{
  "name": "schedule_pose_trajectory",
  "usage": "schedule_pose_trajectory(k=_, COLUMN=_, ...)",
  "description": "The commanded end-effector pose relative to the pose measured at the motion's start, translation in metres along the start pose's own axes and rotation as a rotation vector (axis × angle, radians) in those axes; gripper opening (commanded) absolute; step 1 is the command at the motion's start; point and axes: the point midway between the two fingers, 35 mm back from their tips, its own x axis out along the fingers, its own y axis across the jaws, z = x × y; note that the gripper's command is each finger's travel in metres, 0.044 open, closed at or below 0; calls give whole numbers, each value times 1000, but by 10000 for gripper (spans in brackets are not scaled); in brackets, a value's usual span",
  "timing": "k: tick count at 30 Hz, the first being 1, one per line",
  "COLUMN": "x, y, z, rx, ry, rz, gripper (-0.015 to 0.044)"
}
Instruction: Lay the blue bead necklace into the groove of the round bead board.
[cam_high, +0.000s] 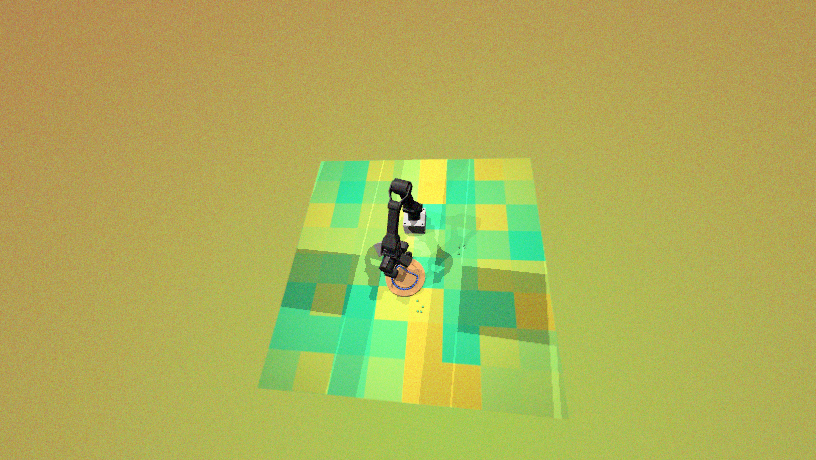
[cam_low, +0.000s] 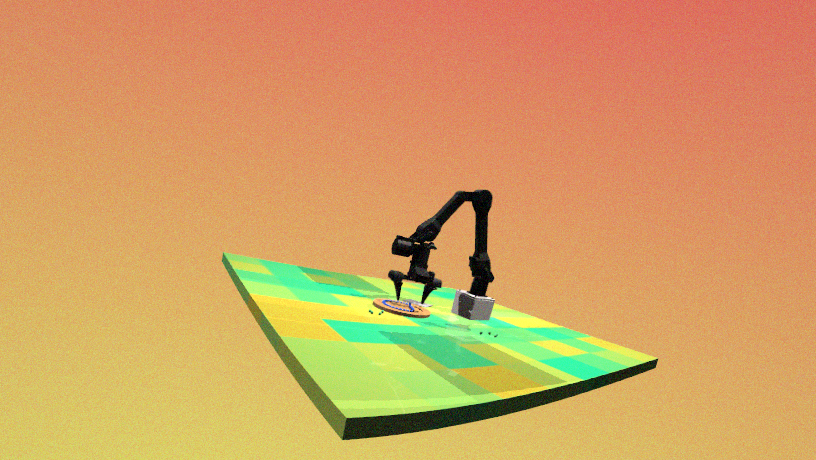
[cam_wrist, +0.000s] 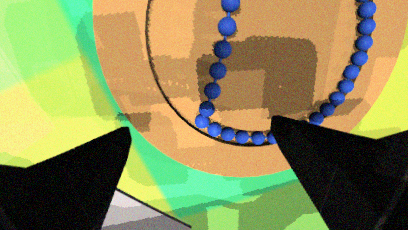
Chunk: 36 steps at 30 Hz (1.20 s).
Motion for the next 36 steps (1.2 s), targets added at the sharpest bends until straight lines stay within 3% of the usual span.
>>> schedule_pose_trajectory(k=1, x=-1, y=0, z=0, rx=-4, ry=2, rz=0, gripper=440)
schedule_pose_trajectory(k=13, x=-23, y=-22, z=73, rx=386, ry=-5, rz=-2, gripper=125)
schedule_pose_trajectory(k=18, x=-33, y=-24, z=105, rx=546, ry=-9, rz=0, gripper=120)
schedule_pose_trajectory(k=36, x=-26, y=-26, z=106, rx=546, ry=-12, rz=-8, gripper=120)
